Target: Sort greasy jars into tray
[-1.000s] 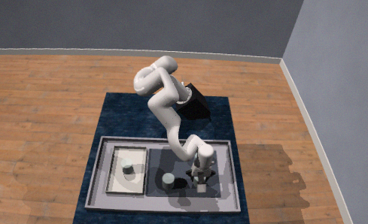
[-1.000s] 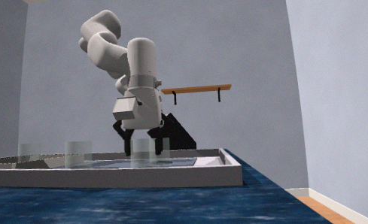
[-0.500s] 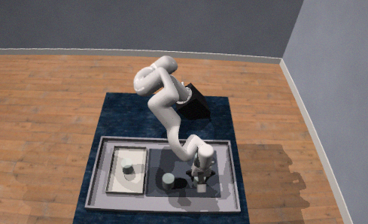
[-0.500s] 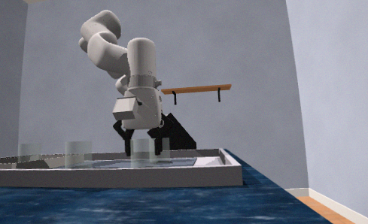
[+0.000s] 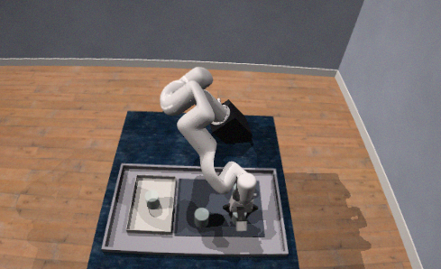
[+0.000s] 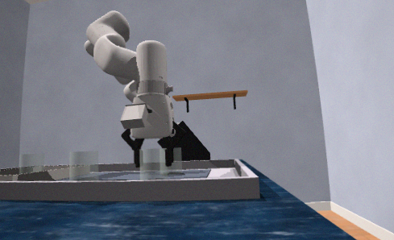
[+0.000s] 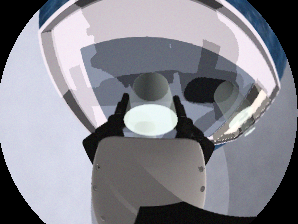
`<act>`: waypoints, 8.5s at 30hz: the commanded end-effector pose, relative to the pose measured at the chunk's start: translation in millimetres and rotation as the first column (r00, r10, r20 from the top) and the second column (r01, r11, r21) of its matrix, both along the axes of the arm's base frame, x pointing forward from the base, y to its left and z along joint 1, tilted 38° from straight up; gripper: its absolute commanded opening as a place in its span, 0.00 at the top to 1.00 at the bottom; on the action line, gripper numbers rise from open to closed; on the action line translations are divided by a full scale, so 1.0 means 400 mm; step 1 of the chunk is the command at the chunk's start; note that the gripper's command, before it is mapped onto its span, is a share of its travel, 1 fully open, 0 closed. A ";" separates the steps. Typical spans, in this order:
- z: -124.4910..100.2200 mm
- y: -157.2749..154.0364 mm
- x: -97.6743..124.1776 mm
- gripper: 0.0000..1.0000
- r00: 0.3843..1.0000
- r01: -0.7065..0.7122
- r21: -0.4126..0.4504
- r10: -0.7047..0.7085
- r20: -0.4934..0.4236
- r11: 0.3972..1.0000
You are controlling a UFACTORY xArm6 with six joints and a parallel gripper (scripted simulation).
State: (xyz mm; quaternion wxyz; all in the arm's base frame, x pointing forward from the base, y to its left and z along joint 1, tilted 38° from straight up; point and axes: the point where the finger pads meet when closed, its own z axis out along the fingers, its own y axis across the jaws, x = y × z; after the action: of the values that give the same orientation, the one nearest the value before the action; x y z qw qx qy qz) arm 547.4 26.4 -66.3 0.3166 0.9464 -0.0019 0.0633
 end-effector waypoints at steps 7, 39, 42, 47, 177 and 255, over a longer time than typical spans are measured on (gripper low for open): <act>0.004 0.003 0.003 0.28 1.000 -0.002 0.001 0.002 0.004 1.000; 0.004 0.003 0.003 0.34 1.000 -0.002 0.001 0.002 0.004 1.000; 0.004 0.003 0.003 0.34 1.000 -0.002 0.001 0.002 0.004 1.000; 0.004 0.003 0.003 1.00 1.000 -0.002 0.001 0.002 0.004 1.000; 0.541 -0.154 -0.027 1.00 1.000 -0.002 0.001 0.002 0.004 1.000; 0.884 -0.604 -0.014 1.00 1.000 -0.002 0.001 0.002 0.004 1.000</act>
State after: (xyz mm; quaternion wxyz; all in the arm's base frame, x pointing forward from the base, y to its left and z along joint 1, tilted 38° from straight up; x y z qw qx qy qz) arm 540.5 -207.8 279.4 0.3162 0.9466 -0.0020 0.0634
